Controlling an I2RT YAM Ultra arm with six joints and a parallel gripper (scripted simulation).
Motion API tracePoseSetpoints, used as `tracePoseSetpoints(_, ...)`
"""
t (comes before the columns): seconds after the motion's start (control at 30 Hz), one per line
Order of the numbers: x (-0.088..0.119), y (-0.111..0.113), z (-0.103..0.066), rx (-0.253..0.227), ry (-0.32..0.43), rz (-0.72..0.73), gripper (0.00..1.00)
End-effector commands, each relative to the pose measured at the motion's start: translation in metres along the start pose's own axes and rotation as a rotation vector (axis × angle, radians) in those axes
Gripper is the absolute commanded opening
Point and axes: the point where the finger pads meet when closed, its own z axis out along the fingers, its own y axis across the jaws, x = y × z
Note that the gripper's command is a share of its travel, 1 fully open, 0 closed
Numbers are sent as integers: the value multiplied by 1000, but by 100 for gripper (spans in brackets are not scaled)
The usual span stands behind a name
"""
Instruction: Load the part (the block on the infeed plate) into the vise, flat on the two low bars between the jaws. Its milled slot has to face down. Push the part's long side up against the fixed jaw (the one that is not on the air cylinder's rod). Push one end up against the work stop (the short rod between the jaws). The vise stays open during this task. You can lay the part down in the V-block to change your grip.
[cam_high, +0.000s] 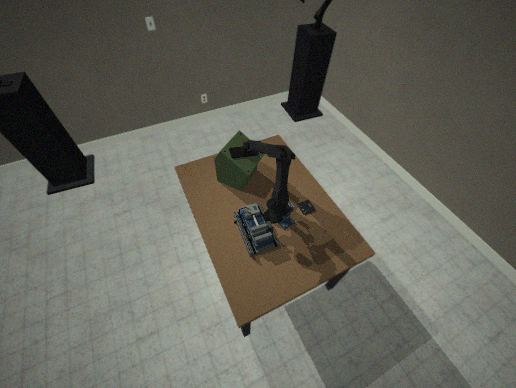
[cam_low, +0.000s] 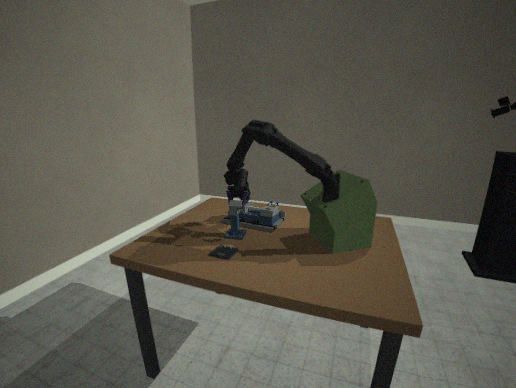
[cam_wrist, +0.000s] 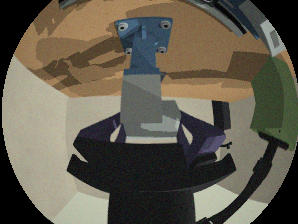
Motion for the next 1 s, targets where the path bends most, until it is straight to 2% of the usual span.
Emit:
tracePoseSetpoints(0.0,10,1,-17,-29,-3,-1,0)
tracePoseSetpoints(0.2,11,-2,-17,-28,-2,2,0)
tracePoseSetpoints(0.27,14,6,-22,-38,-9,-22,0)
tracePoseSetpoints(0.47,18,10,-26,-44,-13,-36,0)
tracePoseSetpoints(0.97,25,10,-32,-44,-13,-36,0)
